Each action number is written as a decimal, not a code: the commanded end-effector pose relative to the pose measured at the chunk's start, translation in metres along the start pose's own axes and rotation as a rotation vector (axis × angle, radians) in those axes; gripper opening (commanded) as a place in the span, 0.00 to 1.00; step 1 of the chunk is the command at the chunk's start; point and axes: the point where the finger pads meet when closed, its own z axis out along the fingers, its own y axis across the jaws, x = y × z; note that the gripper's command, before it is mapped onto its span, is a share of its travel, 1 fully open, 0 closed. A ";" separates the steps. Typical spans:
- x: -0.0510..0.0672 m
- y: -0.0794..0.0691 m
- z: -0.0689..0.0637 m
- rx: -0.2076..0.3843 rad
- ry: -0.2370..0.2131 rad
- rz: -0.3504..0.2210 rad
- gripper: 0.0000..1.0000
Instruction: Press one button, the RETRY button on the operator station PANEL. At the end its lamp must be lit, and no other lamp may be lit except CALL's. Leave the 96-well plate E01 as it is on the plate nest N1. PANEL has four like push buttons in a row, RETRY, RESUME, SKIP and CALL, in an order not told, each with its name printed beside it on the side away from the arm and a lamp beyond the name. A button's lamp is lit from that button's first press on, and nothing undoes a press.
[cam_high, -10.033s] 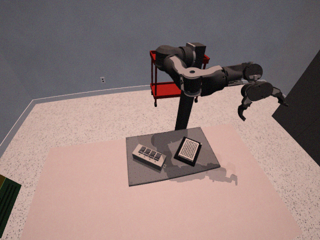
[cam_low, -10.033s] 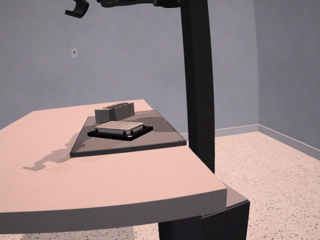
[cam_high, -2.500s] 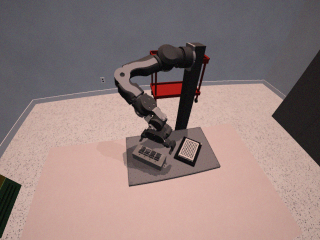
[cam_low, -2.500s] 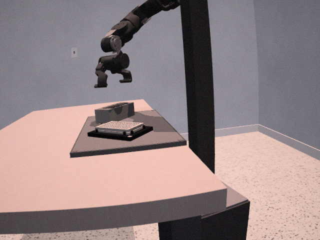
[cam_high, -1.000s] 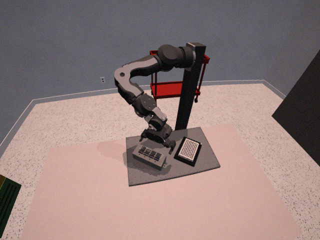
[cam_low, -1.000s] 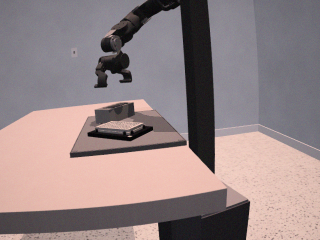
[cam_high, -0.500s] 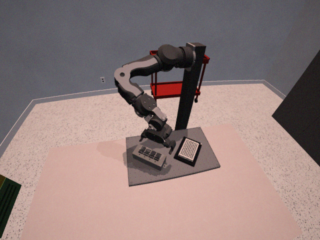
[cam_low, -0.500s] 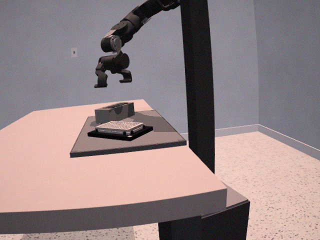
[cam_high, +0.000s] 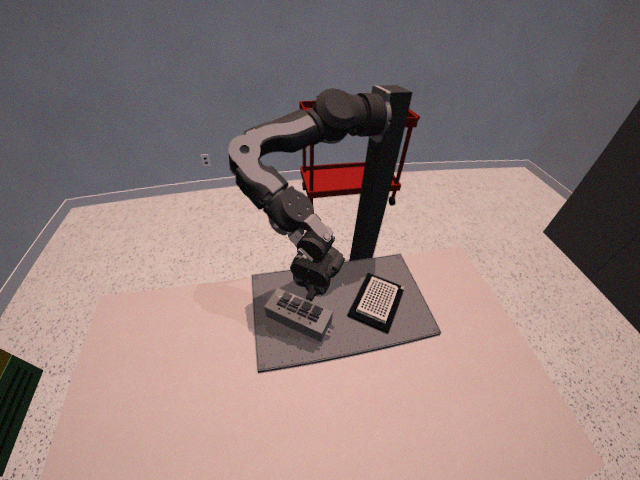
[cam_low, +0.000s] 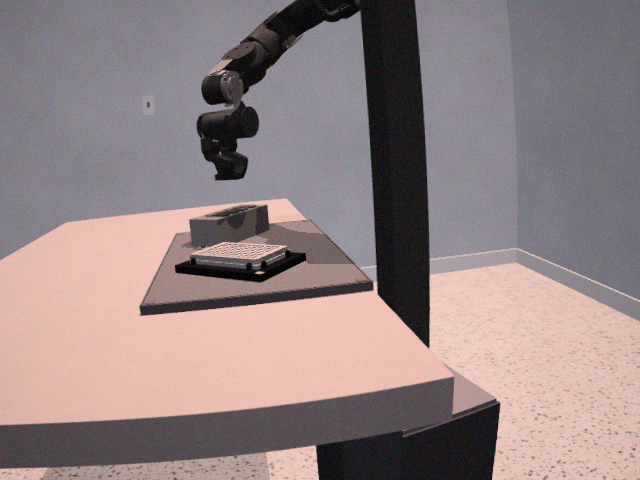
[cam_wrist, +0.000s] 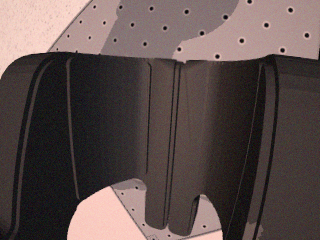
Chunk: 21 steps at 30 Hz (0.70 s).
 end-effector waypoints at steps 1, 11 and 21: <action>-0.002 0.002 -0.002 -0.011 -0.006 0.000 0.00; -0.002 0.002 -0.002 -0.011 -0.006 0.000 0.00; -0.008 -0.004 -0.004 -0.003 -0.054 0.000 0.00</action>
